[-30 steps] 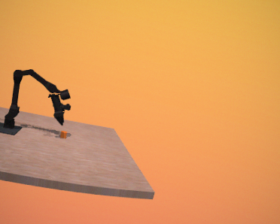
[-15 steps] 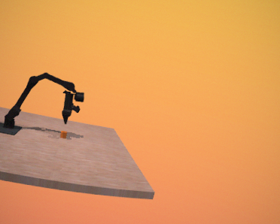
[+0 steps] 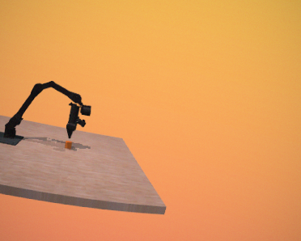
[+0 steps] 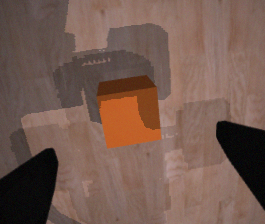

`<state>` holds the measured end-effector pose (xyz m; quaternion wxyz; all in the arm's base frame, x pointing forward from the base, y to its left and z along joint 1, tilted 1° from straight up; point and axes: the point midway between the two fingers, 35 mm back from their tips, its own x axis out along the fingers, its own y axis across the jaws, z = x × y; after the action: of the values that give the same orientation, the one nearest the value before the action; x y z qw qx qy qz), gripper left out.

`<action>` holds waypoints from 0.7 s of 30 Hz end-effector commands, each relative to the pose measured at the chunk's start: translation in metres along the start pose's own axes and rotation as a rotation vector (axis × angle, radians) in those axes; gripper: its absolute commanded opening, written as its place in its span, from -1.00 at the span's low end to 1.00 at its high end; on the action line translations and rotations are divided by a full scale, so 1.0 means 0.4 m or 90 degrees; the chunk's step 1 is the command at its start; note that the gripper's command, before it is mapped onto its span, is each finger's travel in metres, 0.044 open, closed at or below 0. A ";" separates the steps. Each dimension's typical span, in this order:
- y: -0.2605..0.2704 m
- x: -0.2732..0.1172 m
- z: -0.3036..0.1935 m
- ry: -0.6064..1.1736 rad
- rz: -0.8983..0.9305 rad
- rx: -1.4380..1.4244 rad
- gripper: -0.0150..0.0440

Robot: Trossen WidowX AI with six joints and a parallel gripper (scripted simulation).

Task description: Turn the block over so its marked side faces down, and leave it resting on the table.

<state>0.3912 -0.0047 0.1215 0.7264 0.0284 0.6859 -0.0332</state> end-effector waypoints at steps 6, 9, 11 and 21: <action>0.002 0.050 -0.002 0.002 0.004 -0.002 1.00; 0.002 0.052 -0.002 0.002 0.004 -0.002 1.00; 0.002 0.060 -0.001 0.002 0.004 -0.002 1.00; 0.002 0.101 -0.001 0.002 0.004 -0.002 1.00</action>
<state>0.3941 -0.0051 0.0906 0.7293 0.0286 0.6827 -0.0331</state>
